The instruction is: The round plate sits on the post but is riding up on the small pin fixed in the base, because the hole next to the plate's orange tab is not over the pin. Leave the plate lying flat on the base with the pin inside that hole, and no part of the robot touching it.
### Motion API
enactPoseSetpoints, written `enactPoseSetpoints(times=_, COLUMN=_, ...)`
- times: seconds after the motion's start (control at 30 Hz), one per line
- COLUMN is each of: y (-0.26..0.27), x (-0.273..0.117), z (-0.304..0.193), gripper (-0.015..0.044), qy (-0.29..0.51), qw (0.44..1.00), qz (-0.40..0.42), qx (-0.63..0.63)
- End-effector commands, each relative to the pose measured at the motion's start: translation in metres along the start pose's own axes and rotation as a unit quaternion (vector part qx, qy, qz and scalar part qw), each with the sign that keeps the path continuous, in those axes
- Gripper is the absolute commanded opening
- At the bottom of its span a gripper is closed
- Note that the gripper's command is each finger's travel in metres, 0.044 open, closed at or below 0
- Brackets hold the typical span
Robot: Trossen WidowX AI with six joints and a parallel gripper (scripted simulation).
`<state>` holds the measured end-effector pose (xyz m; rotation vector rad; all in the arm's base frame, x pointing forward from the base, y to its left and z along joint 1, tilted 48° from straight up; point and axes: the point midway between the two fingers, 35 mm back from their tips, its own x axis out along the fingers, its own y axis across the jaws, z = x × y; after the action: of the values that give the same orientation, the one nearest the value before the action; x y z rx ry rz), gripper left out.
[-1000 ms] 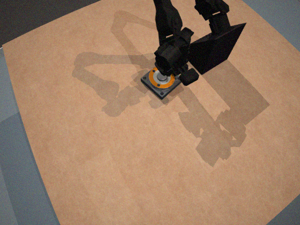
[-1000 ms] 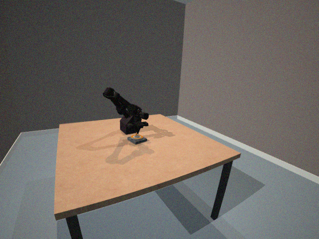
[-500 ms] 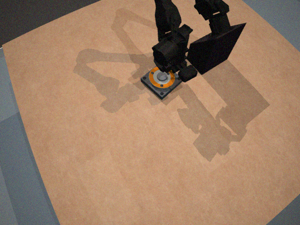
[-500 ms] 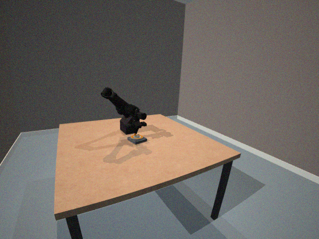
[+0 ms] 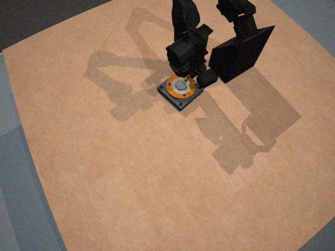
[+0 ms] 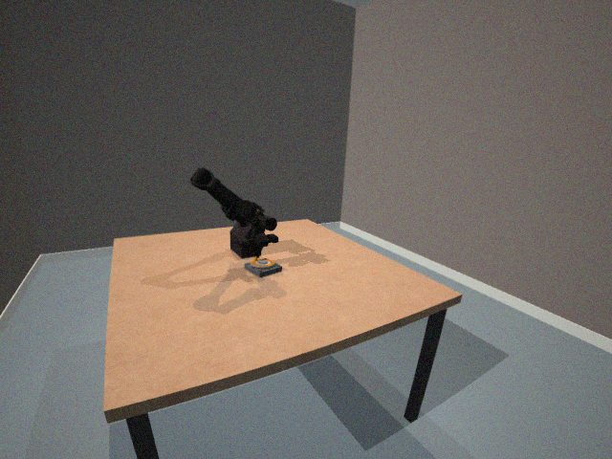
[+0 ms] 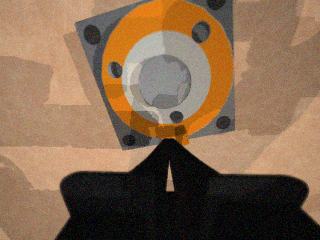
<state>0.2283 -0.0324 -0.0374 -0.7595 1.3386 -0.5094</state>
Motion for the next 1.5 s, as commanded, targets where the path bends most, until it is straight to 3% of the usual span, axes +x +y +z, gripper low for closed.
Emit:
enactPoseSetpoints(times=0.0, y=-0.008, x=-0.001, z=0.002, gripper=0.0000, qy=-0.001, qw=1.000, qz=-0.003, qx=0.003)
enactPoseSetpoints(times=1.47, y=-0.045, x=-0.006, z=0.035, gripper=0.0000, qy=-0.002, qw=1.000, qz=-0.004, qx=0.004)
